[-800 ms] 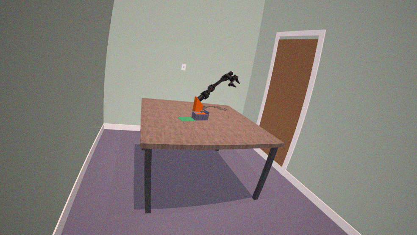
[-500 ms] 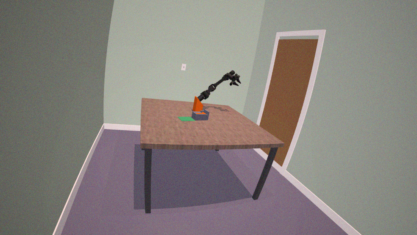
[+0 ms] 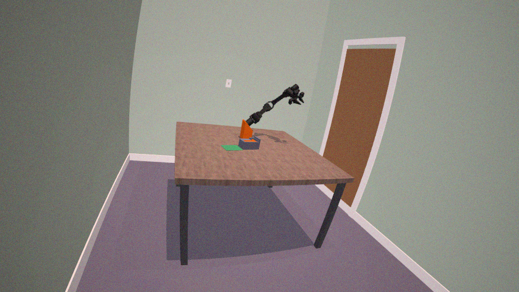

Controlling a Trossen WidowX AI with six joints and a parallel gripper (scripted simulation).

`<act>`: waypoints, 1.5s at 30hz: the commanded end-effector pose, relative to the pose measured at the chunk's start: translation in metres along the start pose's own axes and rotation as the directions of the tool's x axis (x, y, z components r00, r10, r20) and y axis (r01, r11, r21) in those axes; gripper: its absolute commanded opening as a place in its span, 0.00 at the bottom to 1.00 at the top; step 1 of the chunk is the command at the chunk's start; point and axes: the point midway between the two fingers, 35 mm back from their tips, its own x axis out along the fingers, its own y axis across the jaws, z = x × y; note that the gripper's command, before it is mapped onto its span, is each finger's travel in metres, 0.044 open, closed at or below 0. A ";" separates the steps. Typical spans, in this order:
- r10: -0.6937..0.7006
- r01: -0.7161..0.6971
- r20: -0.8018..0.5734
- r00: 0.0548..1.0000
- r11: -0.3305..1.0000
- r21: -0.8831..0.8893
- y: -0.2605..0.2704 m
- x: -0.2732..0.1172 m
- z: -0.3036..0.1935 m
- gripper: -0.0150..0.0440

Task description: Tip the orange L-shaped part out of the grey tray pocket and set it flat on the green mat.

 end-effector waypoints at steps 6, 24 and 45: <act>-0.186 0.187 0.033 0.982 0.982 -0.018 -0.074 0.044 0.070 0.56; -0.599 0.534 -0.221 0.770 0.794 -0.291 -0.327 0.091 0.145 0.56; -0.556 0.305 -0.693 0.459 0.831 -0.465 -0.516 0.039 0.058 0.56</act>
